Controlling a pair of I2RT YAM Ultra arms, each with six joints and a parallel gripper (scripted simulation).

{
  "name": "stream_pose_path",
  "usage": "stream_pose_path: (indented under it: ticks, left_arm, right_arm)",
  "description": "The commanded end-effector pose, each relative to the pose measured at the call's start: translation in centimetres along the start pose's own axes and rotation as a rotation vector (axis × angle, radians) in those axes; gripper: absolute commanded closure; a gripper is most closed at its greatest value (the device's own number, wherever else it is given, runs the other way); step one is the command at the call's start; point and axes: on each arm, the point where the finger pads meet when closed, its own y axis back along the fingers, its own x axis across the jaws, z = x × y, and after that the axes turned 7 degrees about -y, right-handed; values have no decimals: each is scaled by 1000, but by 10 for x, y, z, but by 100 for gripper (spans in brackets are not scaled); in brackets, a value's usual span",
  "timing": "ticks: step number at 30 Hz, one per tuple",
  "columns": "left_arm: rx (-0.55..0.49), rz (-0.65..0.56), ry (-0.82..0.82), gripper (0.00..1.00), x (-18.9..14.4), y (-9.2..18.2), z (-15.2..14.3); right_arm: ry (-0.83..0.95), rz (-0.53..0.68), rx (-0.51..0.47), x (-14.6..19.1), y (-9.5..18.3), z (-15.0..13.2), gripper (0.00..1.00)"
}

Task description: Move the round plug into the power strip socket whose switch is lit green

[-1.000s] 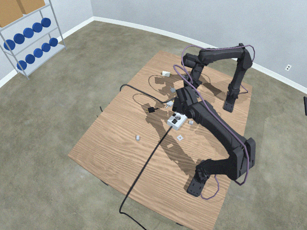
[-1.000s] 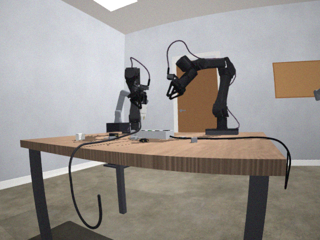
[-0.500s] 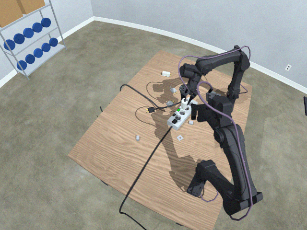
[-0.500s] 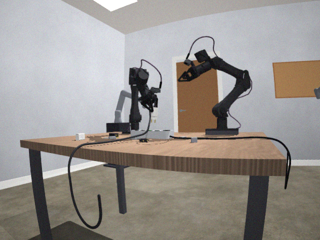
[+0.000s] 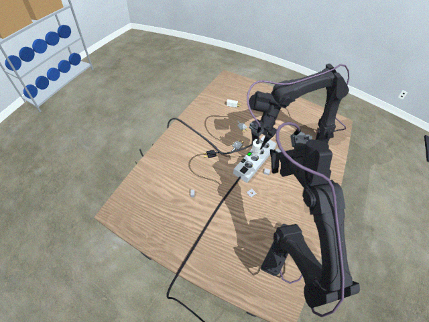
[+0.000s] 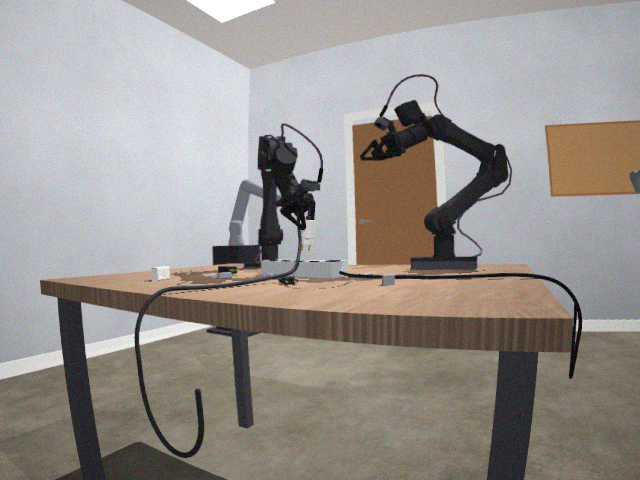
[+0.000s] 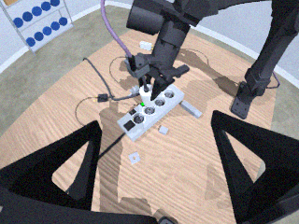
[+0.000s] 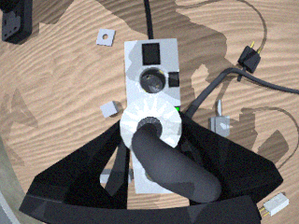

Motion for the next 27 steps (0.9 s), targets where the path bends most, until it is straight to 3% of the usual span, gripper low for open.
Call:
stream_pose_path:
  ticks: [1, 4, 14, 27]
  left_arm:
    - [-15, 15, 11, 0, 2, 2, 5]
    - [-15, 15, 11, 0, 2, 2, 5]
    - [-13, 19, 13, 0, 3, 1, 4]
    - [-13, 19, 13, 0, 3, 1, 4]
  right_arm:
    - [11, 4, -47, 3, 7, 18, 65]
    - [33, -16, -95, 1, 14, 24, 65]
    - [57, -4, -179, -1, -1, 10, 65]
    - [31, 22, -173, 1, -14, -12, 65]
